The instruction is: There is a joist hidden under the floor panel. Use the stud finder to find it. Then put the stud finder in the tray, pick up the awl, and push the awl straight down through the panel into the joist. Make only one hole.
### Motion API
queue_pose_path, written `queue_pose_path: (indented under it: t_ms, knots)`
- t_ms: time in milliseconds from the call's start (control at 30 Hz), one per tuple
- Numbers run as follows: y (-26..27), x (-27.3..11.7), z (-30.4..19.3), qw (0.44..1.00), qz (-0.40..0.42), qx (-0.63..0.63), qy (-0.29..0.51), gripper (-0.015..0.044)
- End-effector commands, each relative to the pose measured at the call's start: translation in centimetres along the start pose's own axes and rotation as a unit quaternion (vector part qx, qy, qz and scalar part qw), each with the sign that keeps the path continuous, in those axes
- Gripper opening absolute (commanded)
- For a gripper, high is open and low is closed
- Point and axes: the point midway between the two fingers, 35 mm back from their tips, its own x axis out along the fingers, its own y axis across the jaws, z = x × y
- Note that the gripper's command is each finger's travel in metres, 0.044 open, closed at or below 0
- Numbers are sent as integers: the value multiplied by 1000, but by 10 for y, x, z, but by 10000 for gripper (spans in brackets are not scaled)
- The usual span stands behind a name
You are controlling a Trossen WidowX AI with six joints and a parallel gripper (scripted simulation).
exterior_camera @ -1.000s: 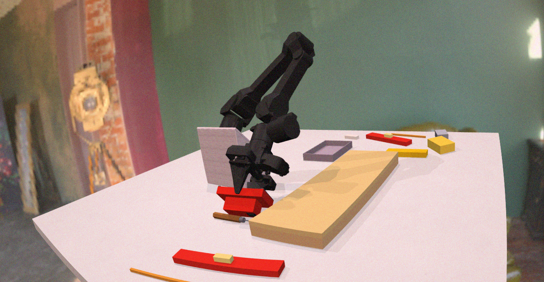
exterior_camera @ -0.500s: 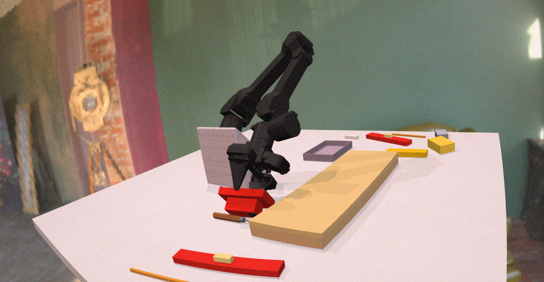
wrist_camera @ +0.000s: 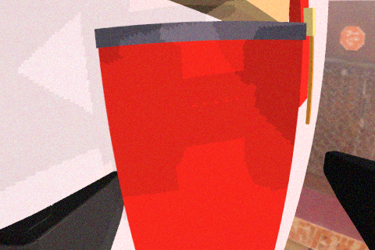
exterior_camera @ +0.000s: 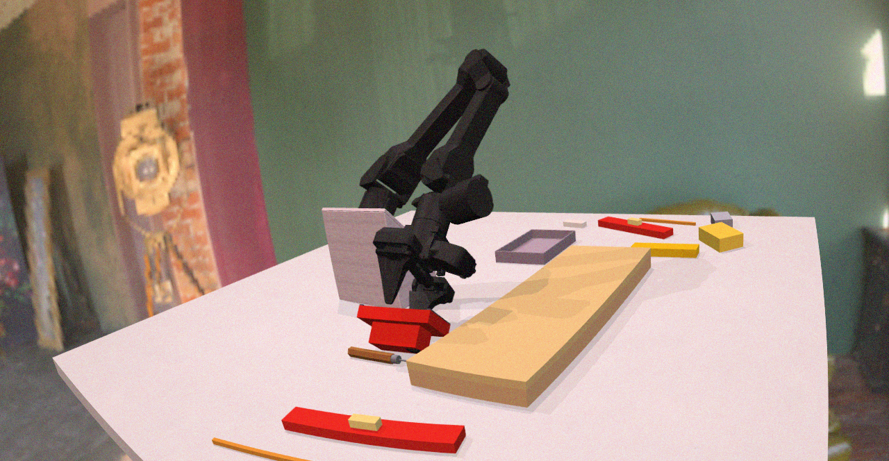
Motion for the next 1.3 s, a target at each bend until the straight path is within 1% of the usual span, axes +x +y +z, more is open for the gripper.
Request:
queue_pose_path:
  t_ms: [0, 333, 467, 700, 733, 1267]
  knots:
    - [0, -3, 0, 1000, -1, 1, 0, 440]
    - [-4, -16, 1, 1000, 0, 1, 0, 440]
    - [-18, -40, 4, 1000, -1, 0, 0, 440]
    - [-40, -98, -4, 1000, -1, 0, 0, 440]
    - [-33, -77, 0, 1000, -2, 2, 2, 440]
    - [-33, -77, 0, 1000, -2, 2, 2, 440]
